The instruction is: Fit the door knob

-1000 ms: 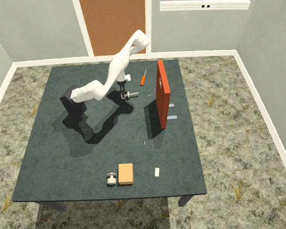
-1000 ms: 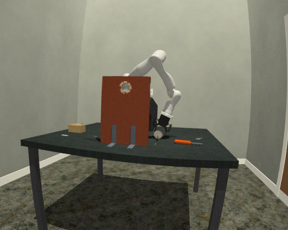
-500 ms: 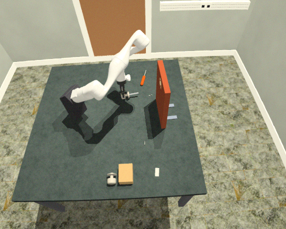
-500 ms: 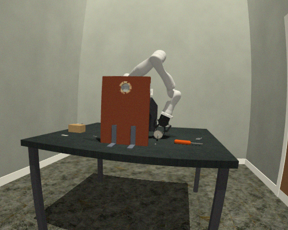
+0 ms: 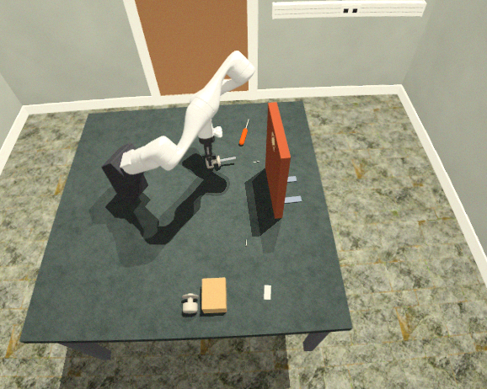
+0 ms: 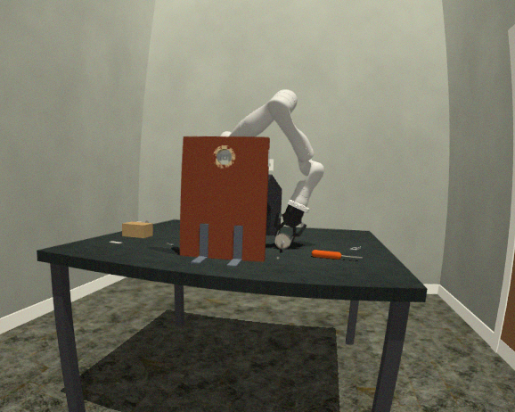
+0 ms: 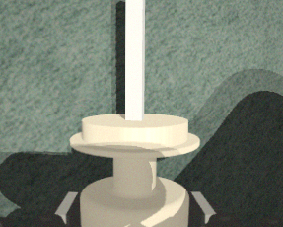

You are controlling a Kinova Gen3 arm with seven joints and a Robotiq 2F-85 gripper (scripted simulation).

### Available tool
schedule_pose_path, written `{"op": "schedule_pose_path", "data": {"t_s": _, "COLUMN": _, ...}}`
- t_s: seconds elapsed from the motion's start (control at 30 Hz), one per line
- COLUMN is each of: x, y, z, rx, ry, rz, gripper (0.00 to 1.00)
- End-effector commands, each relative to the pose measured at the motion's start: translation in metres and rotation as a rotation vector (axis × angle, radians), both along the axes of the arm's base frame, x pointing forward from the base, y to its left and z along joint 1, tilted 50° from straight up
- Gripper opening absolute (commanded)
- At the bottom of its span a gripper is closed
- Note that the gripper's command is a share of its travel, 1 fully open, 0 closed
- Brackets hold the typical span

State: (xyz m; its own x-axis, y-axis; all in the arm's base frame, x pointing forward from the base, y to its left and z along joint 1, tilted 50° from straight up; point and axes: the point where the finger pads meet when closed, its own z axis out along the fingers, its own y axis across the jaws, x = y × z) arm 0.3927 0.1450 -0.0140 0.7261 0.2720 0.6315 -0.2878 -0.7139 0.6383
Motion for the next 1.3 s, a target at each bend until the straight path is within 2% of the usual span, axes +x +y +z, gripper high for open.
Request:
{"op": "schedule_pose_path", "data": {"t_s": 0.0, "x": 0.000, "y": 0.000, "z": 0.000, "rx": 0.001, "ry": 0.000, "rz": 0.001, "gripper": 0.63}}
{"op": "schedule_pose_path", "data": {"t_s": 0.47, "x": -0.001, "y": 0.001, "z": 0.001, "rx": 0.001, "ry": 0.000, "rz": 0.001, "gripper": 0.63}}
{"op": "schedule_pose_path", "data": {"t_s": 1.0, "x": -0.021, "y": 0.012, "z": 0.020, "rx": 0.001, "ry": 0.000, "rz": 0.001, "gripper": 0.63}}
{"op": "schedule_pose_path", "data": {"t_s": 1.27, "x": -0.024, "y": 0.013, "z": 0.022, "rx": 0.001, "ry": 0.000, "rz": 0.001, "gripper": 0.63}}
